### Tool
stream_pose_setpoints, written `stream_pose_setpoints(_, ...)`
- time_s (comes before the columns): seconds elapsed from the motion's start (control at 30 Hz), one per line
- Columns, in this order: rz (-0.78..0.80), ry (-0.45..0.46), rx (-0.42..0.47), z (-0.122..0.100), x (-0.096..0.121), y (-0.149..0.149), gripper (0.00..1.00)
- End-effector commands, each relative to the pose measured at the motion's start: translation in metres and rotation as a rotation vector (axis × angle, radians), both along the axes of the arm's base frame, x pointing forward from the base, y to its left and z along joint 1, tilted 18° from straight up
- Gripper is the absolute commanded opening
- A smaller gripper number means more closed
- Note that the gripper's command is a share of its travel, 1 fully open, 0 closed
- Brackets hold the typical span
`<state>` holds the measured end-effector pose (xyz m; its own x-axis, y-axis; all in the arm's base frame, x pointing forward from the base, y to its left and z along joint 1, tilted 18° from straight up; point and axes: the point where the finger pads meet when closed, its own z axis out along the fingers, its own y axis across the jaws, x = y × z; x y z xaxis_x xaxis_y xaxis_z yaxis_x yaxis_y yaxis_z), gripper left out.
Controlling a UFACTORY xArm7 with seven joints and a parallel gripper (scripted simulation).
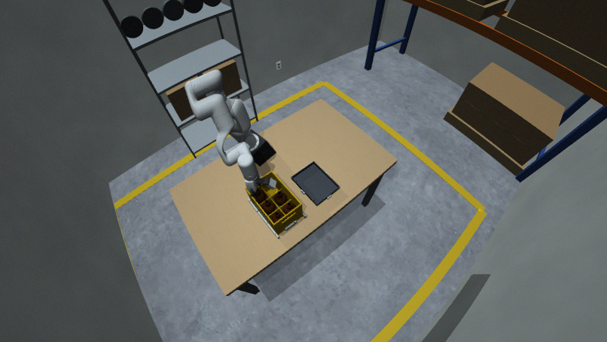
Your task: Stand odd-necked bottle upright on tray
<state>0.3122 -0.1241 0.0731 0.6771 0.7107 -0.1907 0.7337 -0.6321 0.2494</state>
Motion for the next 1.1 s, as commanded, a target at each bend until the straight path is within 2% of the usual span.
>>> stream_pose_setpoints(0.0, 0.000, -0.002, -0.003, -0.005, 0.002, -0.002, 0.65)
stream_pose_setpoints(0.57, 0.000, -0.002, -0.003, -0.018, 0.003, -0.006, 0.65)
stream_pose_setpoints(1.07, 0.000, -0.002, -0.003, -0.020, 0.003, -0.007, 0.65)
